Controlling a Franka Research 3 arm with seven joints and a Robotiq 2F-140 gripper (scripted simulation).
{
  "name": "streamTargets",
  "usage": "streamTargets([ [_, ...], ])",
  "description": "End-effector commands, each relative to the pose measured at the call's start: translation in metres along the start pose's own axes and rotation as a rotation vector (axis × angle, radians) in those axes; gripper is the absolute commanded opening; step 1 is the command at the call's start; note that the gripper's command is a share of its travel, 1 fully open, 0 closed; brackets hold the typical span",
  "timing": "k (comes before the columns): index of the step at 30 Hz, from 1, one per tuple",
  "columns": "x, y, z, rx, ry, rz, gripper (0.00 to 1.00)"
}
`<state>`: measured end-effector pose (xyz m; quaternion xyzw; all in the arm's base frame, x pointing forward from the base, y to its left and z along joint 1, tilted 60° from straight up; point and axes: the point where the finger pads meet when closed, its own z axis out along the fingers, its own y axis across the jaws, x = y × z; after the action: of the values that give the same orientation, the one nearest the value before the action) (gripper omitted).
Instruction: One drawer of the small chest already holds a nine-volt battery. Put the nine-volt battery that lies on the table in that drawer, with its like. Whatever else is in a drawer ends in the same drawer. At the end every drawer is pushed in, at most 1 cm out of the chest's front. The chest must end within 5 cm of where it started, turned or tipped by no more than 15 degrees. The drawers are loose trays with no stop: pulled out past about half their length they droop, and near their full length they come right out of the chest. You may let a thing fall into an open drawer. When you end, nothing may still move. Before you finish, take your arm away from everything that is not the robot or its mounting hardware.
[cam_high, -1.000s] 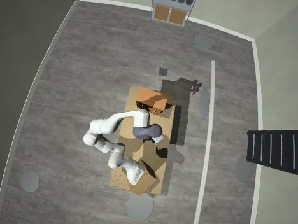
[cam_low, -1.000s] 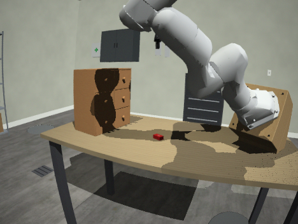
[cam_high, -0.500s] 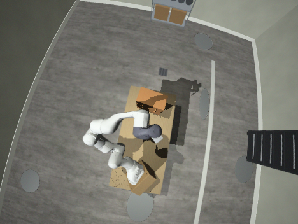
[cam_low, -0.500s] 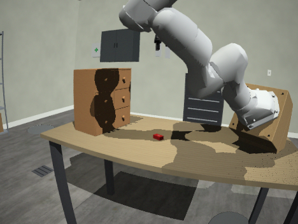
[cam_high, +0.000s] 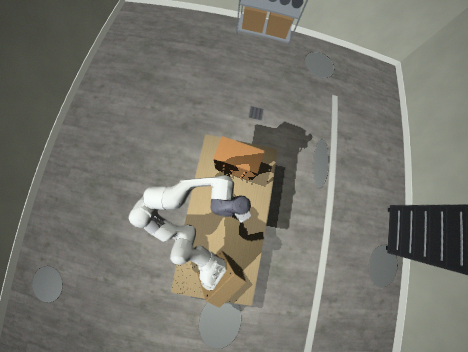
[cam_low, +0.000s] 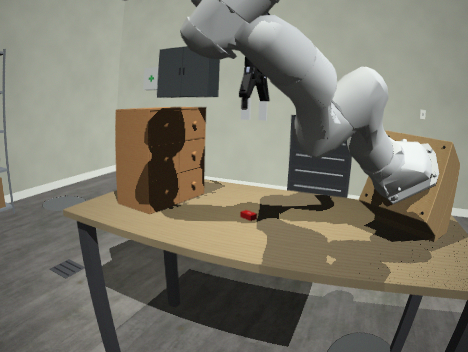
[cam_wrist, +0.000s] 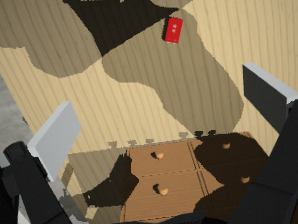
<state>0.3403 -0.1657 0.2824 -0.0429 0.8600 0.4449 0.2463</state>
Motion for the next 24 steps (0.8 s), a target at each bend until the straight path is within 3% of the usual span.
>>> streamTargets([
  [1, -0.008, -0.013, 0.025, 0.041, -0.018, 0.063, 1.0],
  [8, -0.009, -0.014, 0.046, 0.041, -0.019, 0.083, 1.0],
  [16, -0.01, -0.014, 0.049, 0.041, -0.026, 0.084, 1.0],
  [24, -0.017, -0.015, 0.055, 0.043, -0.08, 0.083, 1.0],
])
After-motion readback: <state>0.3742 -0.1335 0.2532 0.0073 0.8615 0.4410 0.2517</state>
